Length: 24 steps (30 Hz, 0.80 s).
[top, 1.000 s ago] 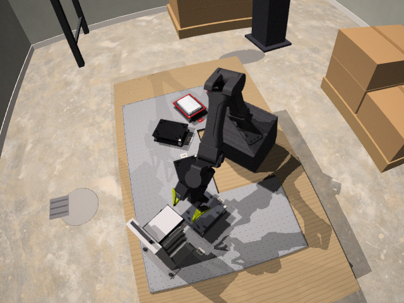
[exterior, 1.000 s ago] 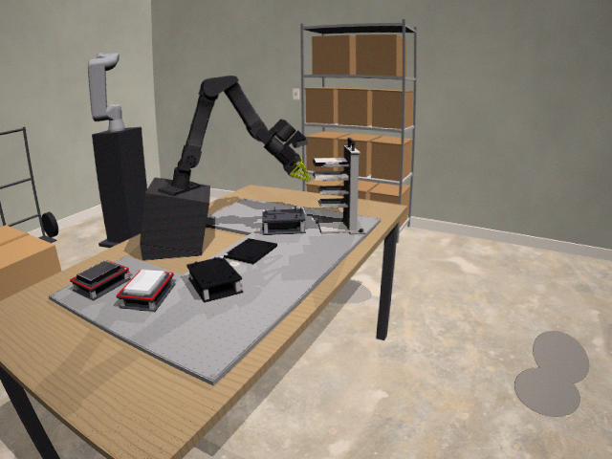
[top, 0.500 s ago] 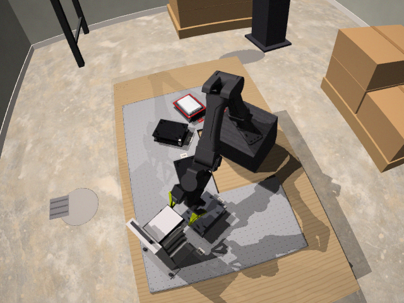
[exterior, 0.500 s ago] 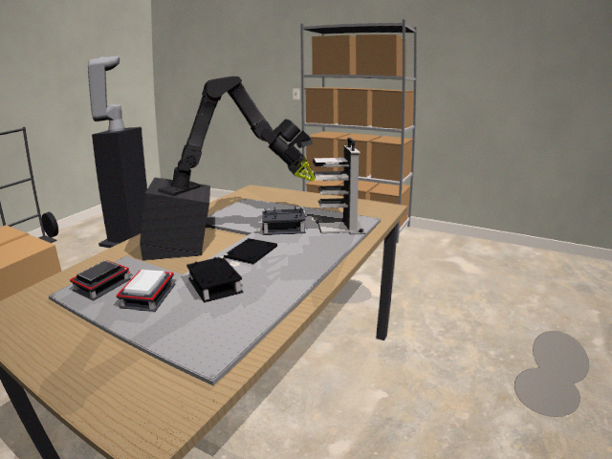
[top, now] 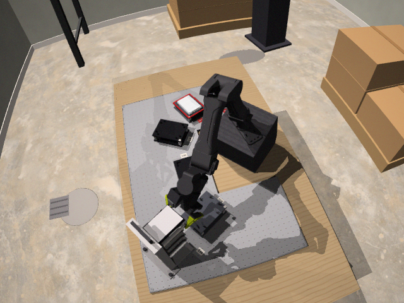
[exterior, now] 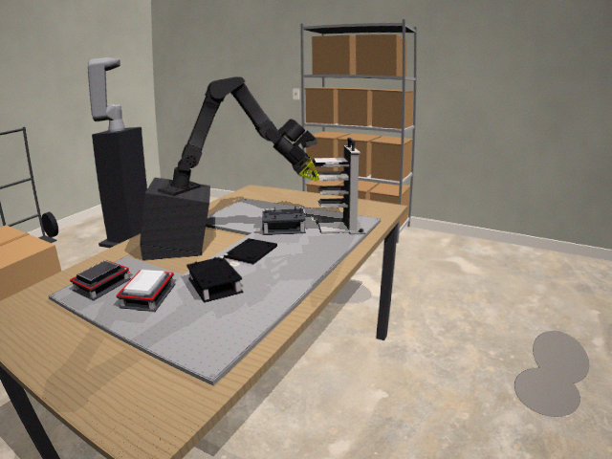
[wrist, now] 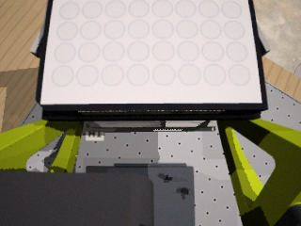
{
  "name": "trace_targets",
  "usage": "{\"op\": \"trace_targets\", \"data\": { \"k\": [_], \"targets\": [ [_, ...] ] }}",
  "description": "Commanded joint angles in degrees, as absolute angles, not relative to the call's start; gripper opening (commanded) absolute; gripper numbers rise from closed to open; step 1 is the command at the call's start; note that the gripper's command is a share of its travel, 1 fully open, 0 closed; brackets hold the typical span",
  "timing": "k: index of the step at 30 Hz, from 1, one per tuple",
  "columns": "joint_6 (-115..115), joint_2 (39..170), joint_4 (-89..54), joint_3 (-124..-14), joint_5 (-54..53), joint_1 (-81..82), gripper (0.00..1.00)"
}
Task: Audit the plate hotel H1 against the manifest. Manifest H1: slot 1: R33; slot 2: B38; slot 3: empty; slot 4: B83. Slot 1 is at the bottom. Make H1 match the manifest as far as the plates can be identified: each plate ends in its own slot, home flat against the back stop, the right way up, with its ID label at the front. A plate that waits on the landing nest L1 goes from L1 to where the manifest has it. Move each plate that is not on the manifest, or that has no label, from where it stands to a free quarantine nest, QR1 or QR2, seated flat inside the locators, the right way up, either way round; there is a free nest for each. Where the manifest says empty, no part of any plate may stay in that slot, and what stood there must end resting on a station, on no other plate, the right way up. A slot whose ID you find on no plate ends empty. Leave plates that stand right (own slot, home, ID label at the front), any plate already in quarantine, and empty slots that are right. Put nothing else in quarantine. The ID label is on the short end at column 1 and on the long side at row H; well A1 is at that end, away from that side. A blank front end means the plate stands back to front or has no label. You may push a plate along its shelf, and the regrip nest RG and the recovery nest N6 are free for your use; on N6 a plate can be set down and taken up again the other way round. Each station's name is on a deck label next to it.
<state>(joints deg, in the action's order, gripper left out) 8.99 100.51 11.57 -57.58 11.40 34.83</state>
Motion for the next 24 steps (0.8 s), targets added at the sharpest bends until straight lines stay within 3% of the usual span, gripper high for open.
{"op": "trace_targets", "data": {
  "k": [1, 4, 5, 24],
  "targets": [
    [8.68, 101.45, 10.21, -59.82, 11.05, 34.33, 1.0],
    [8.89, 100.42, 10.96, -58.61, 11.29, 34.72, 1.0],
    [8.89, 100.42, 10.96, -58.61, 11.29, 34.72, 0.86],
    [8.89, 100.42, 10.96, -58.61, 11.29, 34.72, 0.86]
  ]
}}
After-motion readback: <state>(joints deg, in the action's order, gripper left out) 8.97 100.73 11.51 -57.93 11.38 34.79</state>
